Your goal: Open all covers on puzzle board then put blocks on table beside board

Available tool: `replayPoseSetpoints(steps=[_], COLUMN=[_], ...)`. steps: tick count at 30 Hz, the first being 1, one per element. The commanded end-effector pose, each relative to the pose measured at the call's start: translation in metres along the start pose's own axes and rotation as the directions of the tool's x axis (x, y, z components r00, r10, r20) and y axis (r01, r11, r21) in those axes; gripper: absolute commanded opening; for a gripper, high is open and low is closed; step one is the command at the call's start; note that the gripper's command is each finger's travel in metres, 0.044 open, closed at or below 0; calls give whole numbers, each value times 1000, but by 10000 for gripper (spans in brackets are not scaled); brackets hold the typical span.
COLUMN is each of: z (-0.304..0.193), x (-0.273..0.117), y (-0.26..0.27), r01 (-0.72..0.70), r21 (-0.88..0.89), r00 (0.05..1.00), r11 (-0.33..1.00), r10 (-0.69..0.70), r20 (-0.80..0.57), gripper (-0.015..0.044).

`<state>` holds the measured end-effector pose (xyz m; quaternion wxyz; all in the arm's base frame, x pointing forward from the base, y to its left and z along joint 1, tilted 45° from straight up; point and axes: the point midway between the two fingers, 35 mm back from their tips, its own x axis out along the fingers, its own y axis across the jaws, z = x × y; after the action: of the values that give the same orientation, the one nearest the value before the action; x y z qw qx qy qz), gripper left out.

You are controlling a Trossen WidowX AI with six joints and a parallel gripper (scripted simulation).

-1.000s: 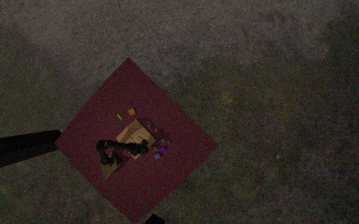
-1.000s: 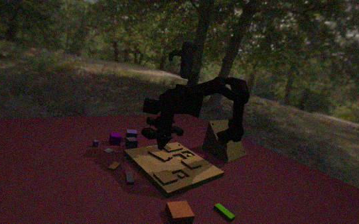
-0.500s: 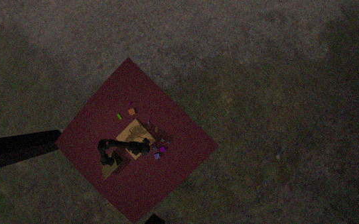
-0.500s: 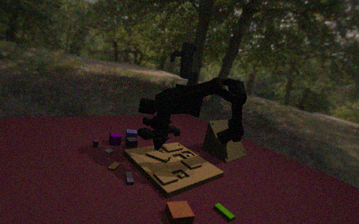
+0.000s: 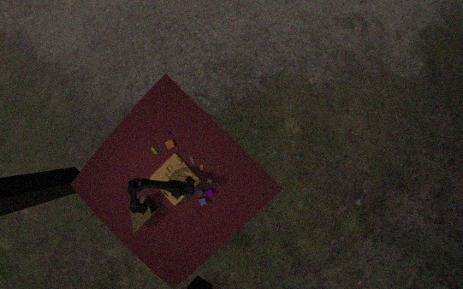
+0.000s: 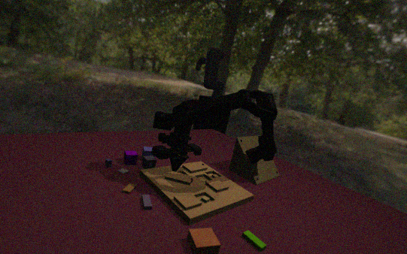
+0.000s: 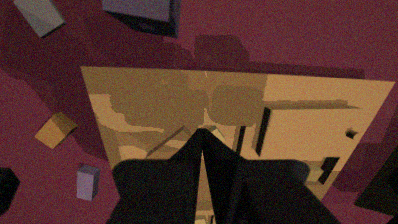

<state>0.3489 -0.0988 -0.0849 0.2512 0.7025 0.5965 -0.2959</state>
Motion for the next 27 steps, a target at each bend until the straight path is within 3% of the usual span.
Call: replayPoseSetpoints(steps=[1,27], z=[-1,-14], x=[3,2], y=[3,28], r01=[4,3], r21=[8,7], r00=[1000,1000], r11=[1000,1000], r10=[-4,-3], r20=[-6,-7], gripper=[0,0])
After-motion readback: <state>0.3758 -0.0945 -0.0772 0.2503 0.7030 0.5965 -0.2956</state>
